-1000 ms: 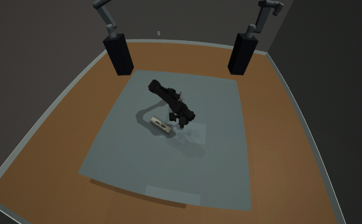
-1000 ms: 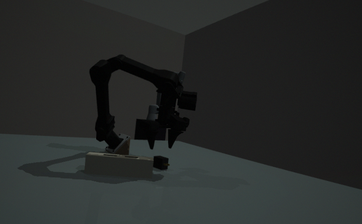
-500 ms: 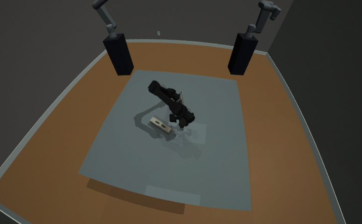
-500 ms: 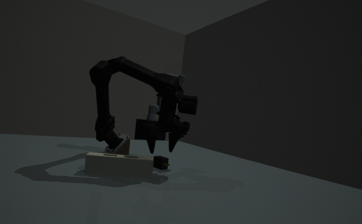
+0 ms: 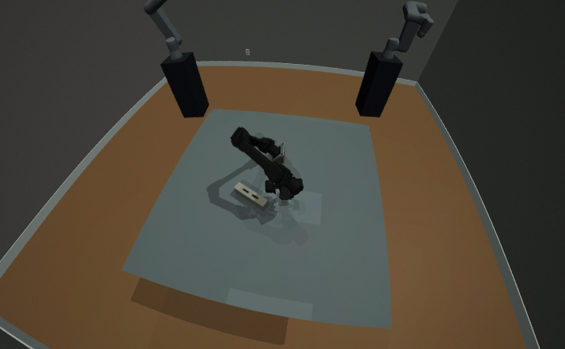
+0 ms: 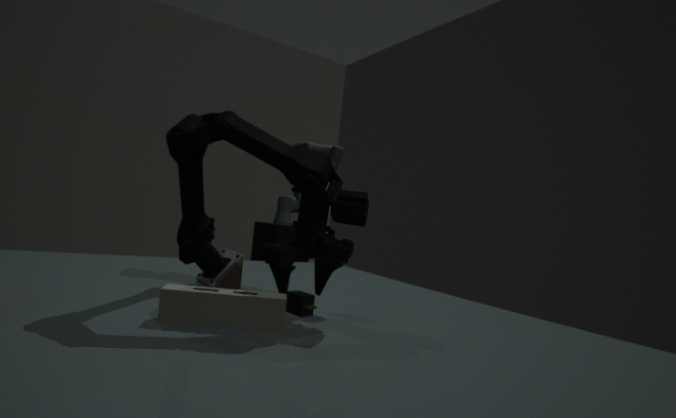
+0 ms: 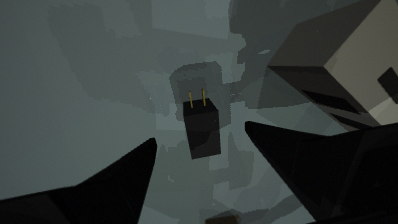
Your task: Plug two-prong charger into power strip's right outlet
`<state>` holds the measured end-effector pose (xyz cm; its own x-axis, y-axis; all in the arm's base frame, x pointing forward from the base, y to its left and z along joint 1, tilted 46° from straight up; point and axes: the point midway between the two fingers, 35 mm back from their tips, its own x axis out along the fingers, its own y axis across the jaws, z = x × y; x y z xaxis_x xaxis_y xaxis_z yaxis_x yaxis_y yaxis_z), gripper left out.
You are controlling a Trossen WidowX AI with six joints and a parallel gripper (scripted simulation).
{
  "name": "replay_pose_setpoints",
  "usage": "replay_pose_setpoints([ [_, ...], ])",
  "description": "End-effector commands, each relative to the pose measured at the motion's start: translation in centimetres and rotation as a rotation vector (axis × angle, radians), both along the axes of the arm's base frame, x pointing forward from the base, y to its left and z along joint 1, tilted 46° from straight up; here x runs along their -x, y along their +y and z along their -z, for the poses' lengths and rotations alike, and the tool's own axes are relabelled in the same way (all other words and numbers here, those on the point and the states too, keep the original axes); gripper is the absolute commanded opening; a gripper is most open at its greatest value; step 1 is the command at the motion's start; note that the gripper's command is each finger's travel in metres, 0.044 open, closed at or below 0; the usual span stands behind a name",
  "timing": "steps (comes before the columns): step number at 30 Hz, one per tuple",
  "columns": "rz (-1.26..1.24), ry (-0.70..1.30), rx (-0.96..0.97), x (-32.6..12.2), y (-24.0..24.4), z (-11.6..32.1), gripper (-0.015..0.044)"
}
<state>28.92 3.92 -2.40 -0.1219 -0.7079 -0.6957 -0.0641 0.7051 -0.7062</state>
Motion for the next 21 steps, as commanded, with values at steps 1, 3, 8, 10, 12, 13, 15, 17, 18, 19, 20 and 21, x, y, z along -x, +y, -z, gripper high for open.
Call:
replay_pose_setpoints([
  [1,-0.005,0.005,0.006,0.2,-0.7,0.6,0.044],
  [3,-0.005,0.005,0.006,0.2,-1.0,0.8,0.044],
  [8,-0.005,0.005,0.007,0.3,-1.5,1.4,0.044],
  [10,-0.005,0.005,0.007,0.3,-1.8,1.6,0.044],
  [12,-0.005,0.005,0.007,0.3,-1.9,1.7,0.044],
  [13,-0.005,0.005,0.007,0.3,-2.0,1.7,0.044],
  [15,-0.005,0.005,0.007,0.3,-2.0,1.7,0.044],
  [17,0.001,0.001,0.002,0.2,-1.7,1.6,0.0387],
  [18,0.001,0.001,0.002,0.2,-1.7,1.6,0.0361],
  [19,0.001,0.001,0.002,0.2,-1.7,1.6,0.0335],
  [20,0.001,0.001,0.002,0.2,-1.7,1.6,0.0309],
  [21,0.001,0.001,0.002,0.2,-1.7,1.6,0.0282],
])
